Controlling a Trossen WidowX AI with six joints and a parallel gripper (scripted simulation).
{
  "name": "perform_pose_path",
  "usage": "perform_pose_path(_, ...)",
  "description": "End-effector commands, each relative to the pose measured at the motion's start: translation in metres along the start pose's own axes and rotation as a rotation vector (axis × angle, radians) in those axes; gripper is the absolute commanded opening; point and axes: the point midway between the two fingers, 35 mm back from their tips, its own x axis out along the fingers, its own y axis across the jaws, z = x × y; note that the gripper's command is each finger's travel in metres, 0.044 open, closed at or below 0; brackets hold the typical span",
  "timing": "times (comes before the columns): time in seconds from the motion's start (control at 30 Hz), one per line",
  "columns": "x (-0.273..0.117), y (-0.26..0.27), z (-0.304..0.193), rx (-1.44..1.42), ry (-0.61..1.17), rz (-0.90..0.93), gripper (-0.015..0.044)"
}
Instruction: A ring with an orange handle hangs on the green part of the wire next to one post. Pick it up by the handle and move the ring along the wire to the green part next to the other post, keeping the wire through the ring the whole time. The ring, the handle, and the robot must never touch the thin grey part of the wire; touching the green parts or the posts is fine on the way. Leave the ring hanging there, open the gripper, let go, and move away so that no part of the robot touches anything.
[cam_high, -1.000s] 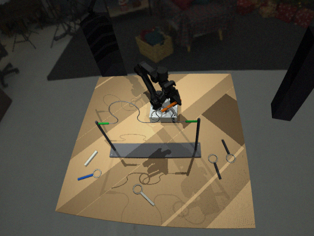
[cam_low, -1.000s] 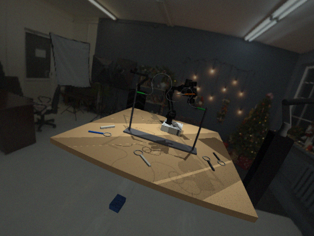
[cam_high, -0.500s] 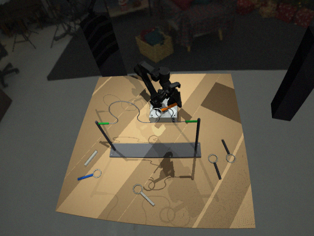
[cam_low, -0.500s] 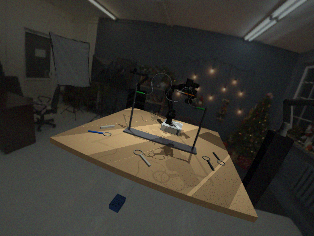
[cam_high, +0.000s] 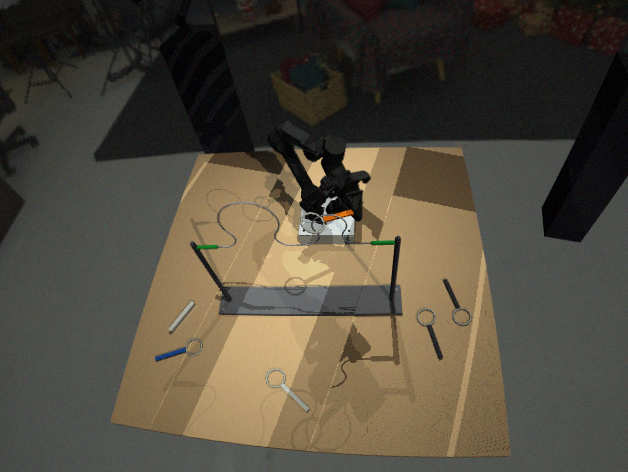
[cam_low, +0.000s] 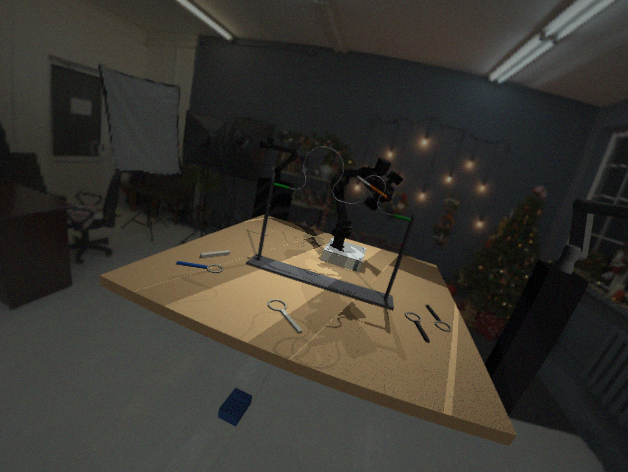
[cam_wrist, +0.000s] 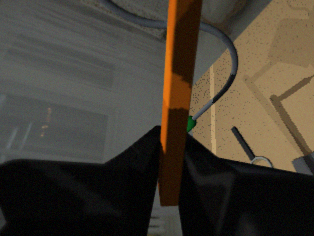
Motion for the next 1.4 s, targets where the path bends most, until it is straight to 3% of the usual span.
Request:
perform_pose_path(0.0, 0.001, -0.004, 0.001, -0.084, -0.014, -0.043, -0.015)
perform_pose_path(1.37, -0.007, -0.059, 0.028, -0.885, -0.119, -0.49, -0.015)
